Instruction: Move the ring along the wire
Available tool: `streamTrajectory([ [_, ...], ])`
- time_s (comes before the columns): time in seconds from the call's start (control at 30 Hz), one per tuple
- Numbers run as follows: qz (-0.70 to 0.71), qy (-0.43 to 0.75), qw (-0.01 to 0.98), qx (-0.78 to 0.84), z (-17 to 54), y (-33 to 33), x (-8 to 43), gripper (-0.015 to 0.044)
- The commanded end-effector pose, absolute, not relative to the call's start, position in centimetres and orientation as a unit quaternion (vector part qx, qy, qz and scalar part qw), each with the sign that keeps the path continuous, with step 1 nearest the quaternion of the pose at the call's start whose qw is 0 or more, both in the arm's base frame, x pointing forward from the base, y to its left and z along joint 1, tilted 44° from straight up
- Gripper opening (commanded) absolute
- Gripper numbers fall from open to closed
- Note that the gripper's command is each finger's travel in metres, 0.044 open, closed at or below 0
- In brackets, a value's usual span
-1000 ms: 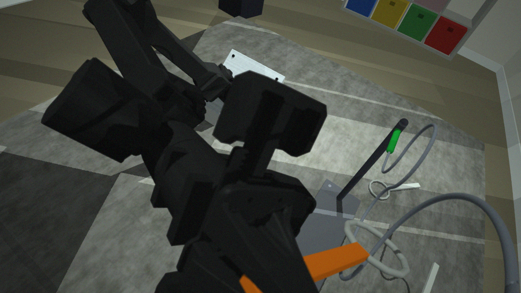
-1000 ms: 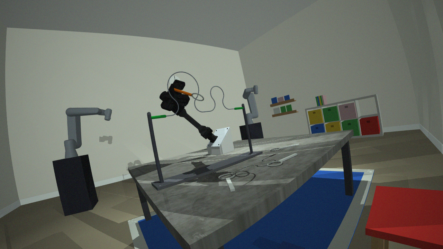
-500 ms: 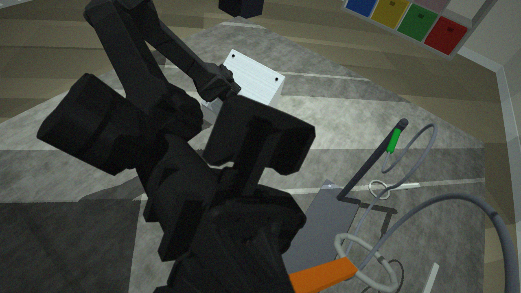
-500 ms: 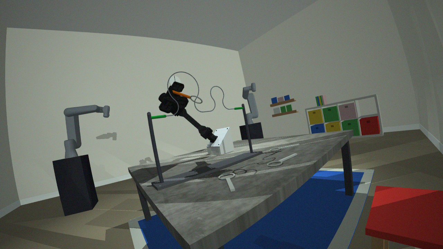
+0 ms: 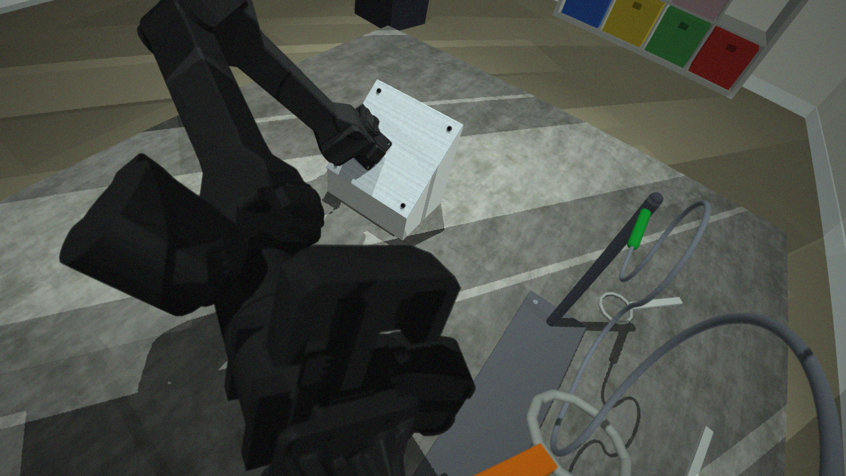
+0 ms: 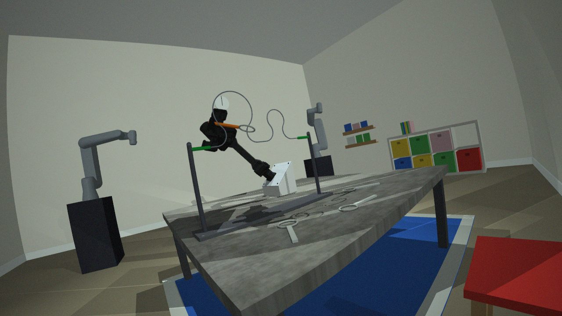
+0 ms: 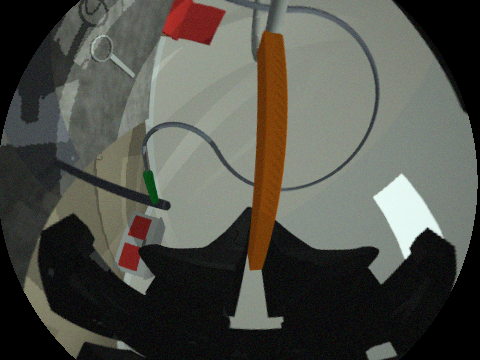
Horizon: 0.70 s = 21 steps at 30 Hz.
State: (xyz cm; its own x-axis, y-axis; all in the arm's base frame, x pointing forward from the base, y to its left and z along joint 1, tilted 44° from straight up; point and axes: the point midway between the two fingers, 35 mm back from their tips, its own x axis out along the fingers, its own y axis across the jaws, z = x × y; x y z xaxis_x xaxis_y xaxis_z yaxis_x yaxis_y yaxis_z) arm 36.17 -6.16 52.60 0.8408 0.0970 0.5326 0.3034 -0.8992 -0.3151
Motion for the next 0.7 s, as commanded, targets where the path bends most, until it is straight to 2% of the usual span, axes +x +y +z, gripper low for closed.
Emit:
streamTrajectory([
  [0.0, -0.258, -0.097, 0.234, -0.932, 52.0, -7.2, 36.4, -0.0150],
  [0.67, -0.228, -0.029, 0.453, -0.861, 47.1, -12.7, 37.7, -0.0150],
])
